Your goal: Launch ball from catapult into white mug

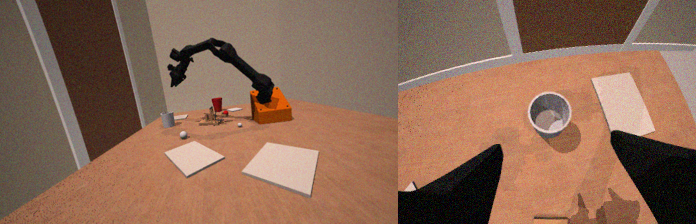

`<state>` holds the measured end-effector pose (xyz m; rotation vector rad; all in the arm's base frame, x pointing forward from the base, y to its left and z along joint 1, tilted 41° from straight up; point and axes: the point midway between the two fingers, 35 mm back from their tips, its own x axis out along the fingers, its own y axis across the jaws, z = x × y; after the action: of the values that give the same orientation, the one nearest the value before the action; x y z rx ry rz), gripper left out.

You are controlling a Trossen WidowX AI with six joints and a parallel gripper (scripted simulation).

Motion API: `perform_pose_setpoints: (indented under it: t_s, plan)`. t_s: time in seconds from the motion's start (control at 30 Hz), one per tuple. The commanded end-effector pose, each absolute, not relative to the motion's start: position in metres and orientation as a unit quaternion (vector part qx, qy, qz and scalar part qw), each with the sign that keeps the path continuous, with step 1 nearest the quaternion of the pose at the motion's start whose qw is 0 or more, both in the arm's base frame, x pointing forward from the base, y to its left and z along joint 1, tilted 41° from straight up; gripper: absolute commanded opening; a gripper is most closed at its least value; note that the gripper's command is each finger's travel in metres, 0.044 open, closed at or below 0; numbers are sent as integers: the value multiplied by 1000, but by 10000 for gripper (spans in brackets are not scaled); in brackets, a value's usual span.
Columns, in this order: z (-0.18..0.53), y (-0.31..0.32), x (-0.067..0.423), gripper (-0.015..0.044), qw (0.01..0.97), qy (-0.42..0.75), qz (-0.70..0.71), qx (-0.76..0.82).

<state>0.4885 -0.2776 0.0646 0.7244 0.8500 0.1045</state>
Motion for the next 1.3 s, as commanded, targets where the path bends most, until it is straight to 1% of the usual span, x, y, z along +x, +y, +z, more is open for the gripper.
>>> perform_pose_setpoints:
  t_s: [0.0, 0.4, 0.73, 1.27]
  plan:
    - [65, -277, 489, 309, 845, 403, 50, 347]
    - [65, -277, 489, 0, 845, 403, 50, 347]
    - [64, -273, 488, 0, 846, 407, 52, 340]
    - [56, -190, 462, 0, 841, 505, 113, 156]
